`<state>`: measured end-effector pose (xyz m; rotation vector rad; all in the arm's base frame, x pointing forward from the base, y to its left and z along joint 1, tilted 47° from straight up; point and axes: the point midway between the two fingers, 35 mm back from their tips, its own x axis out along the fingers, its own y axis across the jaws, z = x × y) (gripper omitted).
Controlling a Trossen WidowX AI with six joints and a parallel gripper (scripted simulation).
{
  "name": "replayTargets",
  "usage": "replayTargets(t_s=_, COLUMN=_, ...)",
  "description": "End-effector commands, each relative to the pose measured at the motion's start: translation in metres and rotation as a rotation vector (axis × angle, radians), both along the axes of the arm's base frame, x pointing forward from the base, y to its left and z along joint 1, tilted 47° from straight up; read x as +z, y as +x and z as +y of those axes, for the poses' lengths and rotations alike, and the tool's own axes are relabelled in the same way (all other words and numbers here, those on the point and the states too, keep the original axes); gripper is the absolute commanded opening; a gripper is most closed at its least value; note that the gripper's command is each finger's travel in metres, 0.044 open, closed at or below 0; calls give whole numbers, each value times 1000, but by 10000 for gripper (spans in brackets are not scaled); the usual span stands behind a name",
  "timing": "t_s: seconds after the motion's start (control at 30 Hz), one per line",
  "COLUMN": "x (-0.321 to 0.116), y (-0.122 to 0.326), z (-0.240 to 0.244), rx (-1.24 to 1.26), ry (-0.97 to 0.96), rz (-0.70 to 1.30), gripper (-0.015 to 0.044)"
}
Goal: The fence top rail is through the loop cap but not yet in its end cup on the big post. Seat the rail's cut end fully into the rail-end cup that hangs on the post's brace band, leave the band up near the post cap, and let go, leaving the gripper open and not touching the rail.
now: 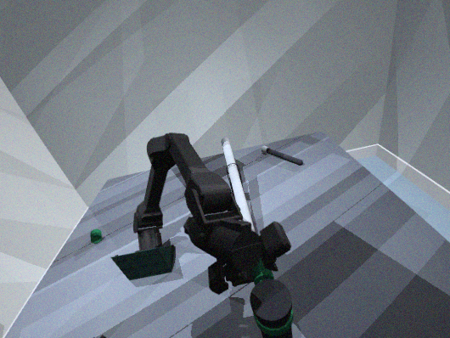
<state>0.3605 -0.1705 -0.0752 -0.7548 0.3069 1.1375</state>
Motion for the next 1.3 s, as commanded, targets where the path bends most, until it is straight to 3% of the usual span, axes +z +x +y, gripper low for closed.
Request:
replayTargets(t_s=0.0, x=0, y=0, z=0, rx=0, ry=0, rz=0, gripper=131)
replayTargets(t_s=0.4, x=27, y=0, z=-1, rx=-5, ry=0, rz=5, gripper=440)
replayTargets(t_s=0.7, x=56, y=0, z=-1, rx=-44, ry=23, rz=47, gripper=440)
replayTargets(t_s=1.27, x=198, y=-25, z=11, rx=-1045, ry=633, rz=1152, gripper=440)
